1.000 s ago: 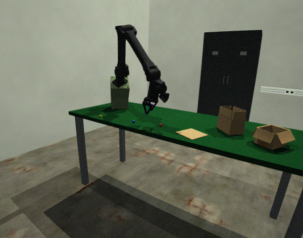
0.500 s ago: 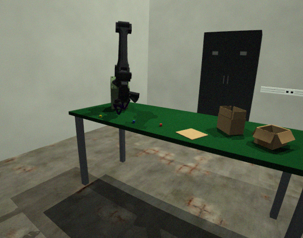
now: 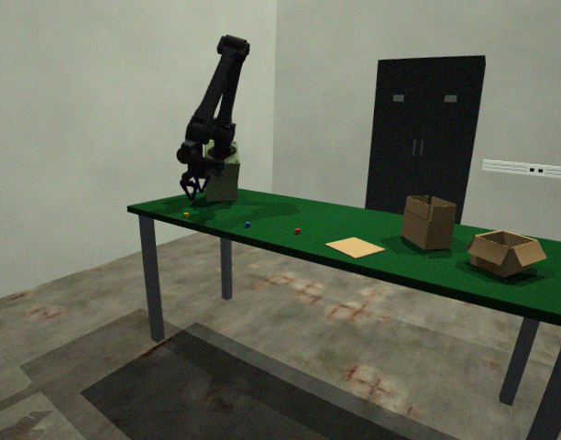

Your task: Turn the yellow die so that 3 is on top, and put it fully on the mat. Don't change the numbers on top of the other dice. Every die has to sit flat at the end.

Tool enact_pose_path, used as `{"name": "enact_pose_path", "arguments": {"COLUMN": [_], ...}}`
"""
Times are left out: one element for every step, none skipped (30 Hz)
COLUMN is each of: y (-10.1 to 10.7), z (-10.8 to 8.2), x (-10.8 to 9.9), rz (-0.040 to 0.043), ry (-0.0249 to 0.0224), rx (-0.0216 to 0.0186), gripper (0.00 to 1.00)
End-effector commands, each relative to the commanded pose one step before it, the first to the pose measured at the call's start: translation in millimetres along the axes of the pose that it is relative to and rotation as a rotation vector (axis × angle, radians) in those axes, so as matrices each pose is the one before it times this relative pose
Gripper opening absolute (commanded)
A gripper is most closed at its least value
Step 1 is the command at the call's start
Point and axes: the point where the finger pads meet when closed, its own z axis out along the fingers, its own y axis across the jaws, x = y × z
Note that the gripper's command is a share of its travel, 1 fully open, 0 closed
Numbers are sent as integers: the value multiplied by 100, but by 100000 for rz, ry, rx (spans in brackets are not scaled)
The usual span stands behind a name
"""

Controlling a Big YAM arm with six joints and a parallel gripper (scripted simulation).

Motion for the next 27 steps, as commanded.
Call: {"name": "enact_pose_path", "arguments": {"y": [1134, 0, 934, 883, 0, 0, 0, 822, 754, 681, 605, 528, 451, 376, 305, 238, 178, 124, 78, 70, 111, -135, 0, 0, 28, 27, 2], "z": [-1195, 0, -206, -209, 0, 0, 0, -206, -198, -186, -171, -153, -134, -114, -94, -74, -56, -39, -25, 14, 120, 159, 0, 0, 15, 0, 0], "x": [2993, 0, 911, 780, 0, 0, 0, 662, 557, 463, 381, 310, 249, 197, 152, 114, 83, 56, 35, 20, -44, -390, 0, 0, -99, -1, 3], "rz": [-10196, 0, -766, -734, 0, 0, 0, -696, -652, -602, -547, -488, -426, -362, -298, -236, -177, -124, -79, 21, 71, -1095, 0, 0, -27, 51, 0], "ry": [-1101, 0, -458, -372, 0, 0, 0, -290, -217, -153, -101, -60, -29, -8, 4, 10, 12, 10, 7, -49, -325, -869, 0, 0, -277, 17, 20], "rx": [5580, 0, 1049, 1074, 0, 0, 0, 1069, 1038, 984, 911, 823, 724, 619, 512, 406, 306, 215, 136, -33, -404, -199, 0, 0, -311, -116, -10], "gripper": [100, 100, 100, 100, 100, 100, 100, 100, 100, 100, 100, 100, 100, 100, 100, 100, 100, 100, 100, 100, 100, 100, 100, 100, 100, 100, 100]}}
